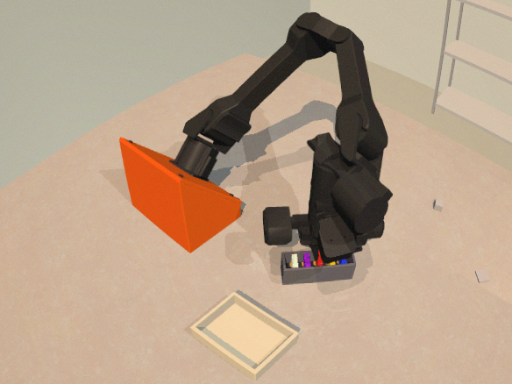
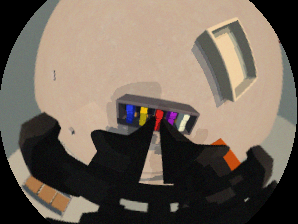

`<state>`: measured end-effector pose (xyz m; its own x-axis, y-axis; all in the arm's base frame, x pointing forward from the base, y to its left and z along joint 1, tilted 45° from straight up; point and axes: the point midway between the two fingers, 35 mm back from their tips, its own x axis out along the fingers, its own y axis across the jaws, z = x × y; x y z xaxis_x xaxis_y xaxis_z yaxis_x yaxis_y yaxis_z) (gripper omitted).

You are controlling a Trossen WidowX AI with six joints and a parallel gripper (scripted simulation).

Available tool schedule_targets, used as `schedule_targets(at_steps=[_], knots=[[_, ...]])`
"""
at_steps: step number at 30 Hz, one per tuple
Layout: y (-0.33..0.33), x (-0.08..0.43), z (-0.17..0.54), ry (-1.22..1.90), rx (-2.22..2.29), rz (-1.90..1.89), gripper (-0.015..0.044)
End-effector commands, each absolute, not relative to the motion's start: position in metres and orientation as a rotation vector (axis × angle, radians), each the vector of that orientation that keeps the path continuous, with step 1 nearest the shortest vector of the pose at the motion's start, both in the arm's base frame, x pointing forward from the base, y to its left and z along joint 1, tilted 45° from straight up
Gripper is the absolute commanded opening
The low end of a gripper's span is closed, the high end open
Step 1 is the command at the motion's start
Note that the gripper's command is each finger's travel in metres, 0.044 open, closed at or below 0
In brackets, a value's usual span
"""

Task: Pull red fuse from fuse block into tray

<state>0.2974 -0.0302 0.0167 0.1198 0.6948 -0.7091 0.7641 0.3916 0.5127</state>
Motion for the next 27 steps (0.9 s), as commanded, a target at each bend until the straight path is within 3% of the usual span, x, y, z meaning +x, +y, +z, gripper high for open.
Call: schedule_targets(at_steps=[1,27], knots=[[-0.0322,0.298,0.0187,1.596,1.321,-0.082,0.0],[-0.0411,0.2965,0.0276,1.596,1.323,-0.082,0.0]])
